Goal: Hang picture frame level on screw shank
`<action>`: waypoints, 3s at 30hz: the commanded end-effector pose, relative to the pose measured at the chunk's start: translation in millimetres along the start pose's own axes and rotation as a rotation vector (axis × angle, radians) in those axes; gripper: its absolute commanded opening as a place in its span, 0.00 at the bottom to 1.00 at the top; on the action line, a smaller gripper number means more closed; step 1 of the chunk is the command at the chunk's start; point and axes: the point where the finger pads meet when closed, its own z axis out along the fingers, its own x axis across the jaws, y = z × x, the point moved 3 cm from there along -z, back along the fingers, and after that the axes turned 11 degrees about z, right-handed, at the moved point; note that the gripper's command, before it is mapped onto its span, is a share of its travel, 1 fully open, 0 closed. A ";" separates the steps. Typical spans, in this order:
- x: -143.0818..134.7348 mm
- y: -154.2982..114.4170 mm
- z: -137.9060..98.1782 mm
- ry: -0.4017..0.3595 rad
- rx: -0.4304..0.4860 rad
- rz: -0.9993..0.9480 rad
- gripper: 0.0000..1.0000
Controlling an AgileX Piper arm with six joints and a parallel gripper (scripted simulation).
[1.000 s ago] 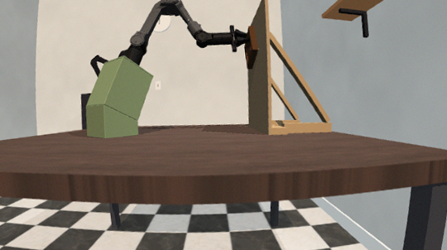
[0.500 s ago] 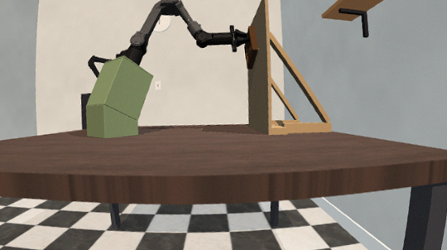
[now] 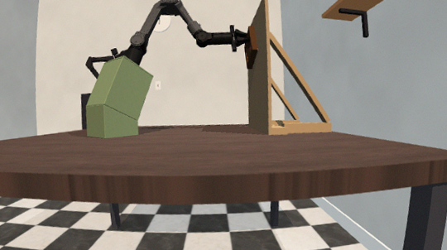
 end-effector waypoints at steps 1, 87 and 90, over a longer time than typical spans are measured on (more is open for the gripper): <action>5.8 -0.5 0.9 0.015 0.001 0.001 0.00; 10.0 2.8 1.1 0.016 -0.004 0.074 0.00; 10.1 3.0 1.1 0.016 -0.004 0.078 0.00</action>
